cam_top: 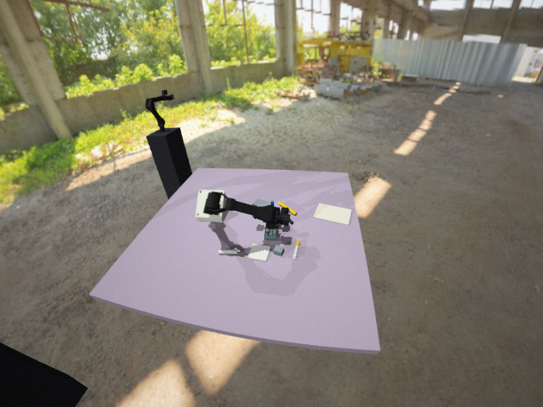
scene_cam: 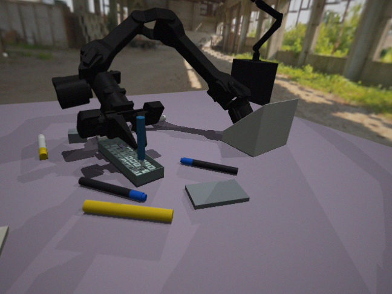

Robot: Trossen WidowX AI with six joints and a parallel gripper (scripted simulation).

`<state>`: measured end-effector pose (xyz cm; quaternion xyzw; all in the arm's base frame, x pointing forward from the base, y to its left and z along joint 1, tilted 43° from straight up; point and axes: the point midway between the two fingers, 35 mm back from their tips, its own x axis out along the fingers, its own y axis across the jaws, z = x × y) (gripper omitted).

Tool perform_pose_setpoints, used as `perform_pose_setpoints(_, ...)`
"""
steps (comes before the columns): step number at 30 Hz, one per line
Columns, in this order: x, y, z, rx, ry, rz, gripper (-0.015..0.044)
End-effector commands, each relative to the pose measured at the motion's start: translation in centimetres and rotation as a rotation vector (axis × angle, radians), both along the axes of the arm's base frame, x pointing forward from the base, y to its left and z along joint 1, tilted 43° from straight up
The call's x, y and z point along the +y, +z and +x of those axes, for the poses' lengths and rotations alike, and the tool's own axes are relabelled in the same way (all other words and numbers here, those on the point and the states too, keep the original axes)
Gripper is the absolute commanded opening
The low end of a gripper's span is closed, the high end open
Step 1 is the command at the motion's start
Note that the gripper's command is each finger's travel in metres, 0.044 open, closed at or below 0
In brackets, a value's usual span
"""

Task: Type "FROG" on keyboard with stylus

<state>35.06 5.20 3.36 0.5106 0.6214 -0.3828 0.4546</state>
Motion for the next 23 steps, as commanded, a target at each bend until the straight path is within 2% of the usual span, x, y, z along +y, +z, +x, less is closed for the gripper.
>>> perform_pose_setpoints(1, 0.1, 0.1, 0.0, -0.003, 0.005, -0.001, 0.0081)
perform_pose_setpoints(8, 2.5, 2.7, -0.4, -0.003, 0.005, 0.000, 0.0081)
perform_pose_setpoints(23, 2.4, 2.5, -0.4, -0.006, 0.014, -0.001, 0.0081)
